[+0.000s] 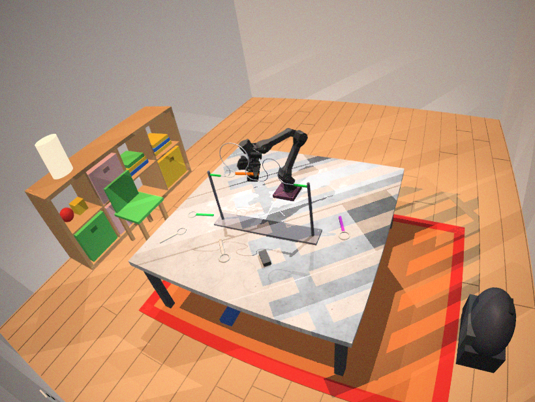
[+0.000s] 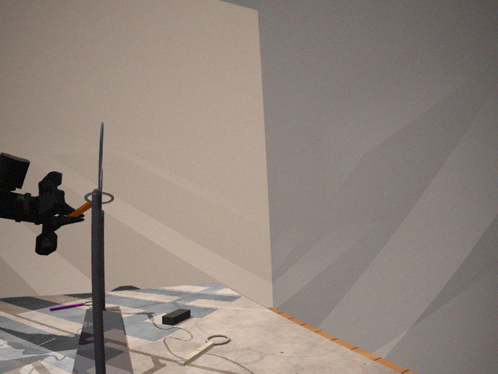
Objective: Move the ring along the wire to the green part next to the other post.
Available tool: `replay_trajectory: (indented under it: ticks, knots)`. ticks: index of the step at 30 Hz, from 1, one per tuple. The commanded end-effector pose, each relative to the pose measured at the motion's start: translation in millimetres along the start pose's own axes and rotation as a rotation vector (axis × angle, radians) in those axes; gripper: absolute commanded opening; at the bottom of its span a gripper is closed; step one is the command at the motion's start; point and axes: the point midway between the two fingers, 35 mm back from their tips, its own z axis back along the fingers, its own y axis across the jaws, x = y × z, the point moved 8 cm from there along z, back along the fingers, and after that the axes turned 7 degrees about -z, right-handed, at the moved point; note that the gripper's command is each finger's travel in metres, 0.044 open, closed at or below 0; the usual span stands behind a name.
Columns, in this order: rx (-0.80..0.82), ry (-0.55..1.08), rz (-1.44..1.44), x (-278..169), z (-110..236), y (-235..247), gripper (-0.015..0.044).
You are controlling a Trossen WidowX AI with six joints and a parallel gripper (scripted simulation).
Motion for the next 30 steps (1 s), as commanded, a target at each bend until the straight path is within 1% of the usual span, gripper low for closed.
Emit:
replay_trajectory:
  ticks: [1, 16, 30]
  knots:
    - [0.038, 0.014, -0.056, -2, 1, 11, -0.015]
    - [0.143, 0.024, -0.246, -1, 3, 36, -0.015]
    - [0.291, 0.041, -0.518, 8, 10, 69, -0.015]
